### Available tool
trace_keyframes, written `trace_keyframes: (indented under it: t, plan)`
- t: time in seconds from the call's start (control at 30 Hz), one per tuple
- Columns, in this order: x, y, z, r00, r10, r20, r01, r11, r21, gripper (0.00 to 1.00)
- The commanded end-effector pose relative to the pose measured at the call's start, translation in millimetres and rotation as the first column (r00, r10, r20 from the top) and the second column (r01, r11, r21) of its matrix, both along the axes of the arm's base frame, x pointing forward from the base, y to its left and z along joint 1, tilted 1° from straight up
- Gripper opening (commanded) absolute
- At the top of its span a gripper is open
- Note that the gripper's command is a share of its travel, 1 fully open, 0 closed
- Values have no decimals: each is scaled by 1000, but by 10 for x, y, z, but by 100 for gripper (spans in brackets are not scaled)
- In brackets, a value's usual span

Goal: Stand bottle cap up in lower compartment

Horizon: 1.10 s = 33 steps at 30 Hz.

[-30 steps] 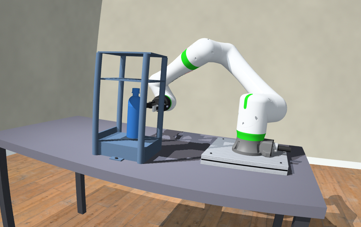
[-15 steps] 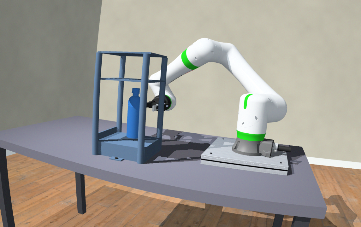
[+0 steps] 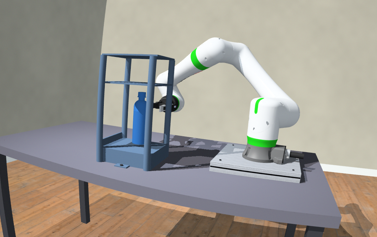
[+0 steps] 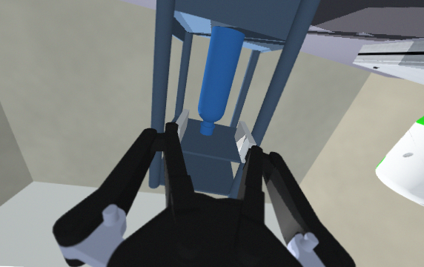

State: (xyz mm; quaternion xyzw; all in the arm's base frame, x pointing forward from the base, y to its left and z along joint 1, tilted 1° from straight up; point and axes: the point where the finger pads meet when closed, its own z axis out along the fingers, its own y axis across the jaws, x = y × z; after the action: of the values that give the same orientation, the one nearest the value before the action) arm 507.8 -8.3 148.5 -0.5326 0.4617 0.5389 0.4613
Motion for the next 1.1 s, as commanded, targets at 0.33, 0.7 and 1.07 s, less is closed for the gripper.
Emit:
trace_keyframes:
  t: [0.33,0.7,1.07]
  plan:
    - [3,-2,334,1000,0,0,0,1000,0,50]
    - [5,-4,587,1000,0,0,0,1000,0,50]
    - [6,-4,761,1000,0,0,0,1000,0,50]
